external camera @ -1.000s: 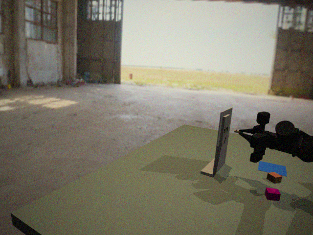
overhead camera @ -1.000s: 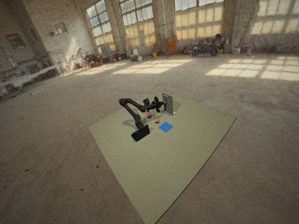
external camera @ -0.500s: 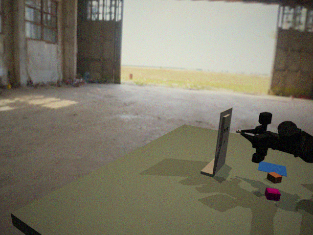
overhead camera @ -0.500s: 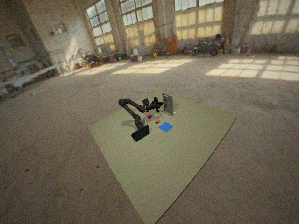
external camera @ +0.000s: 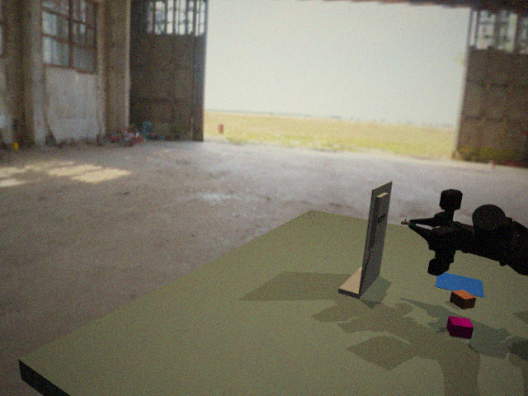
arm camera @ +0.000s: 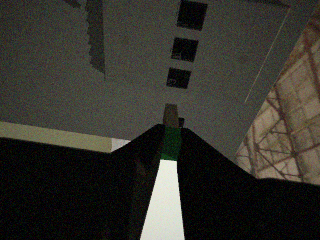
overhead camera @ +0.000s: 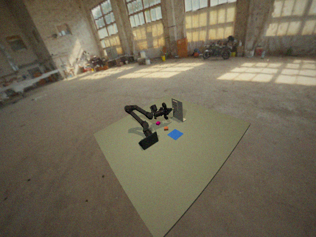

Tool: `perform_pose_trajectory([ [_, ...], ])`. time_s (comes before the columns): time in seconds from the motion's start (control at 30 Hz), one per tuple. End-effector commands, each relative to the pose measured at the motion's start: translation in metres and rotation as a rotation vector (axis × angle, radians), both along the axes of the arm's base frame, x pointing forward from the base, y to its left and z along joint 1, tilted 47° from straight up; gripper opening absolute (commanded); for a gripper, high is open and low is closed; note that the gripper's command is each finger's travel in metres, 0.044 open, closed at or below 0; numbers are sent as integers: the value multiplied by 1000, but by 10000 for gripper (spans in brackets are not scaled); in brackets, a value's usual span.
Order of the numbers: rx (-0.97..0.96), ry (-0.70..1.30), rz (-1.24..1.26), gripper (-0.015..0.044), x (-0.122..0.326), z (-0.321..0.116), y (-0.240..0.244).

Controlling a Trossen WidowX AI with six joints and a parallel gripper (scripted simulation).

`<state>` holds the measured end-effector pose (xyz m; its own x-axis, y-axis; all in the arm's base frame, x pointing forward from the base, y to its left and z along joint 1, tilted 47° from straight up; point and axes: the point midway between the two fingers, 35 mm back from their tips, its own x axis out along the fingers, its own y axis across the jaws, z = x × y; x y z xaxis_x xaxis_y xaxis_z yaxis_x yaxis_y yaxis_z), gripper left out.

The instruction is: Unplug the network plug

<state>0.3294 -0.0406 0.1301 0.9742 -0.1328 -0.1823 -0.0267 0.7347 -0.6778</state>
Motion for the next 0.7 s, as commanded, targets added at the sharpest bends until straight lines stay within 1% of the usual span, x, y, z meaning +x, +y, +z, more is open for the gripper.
perform_pose_trajectory([
  [0.0, -3, 1, 3, 0, -3, 0, 0],
  [0.67, 0, 1, 0, 0, -8, 2, -4],
])
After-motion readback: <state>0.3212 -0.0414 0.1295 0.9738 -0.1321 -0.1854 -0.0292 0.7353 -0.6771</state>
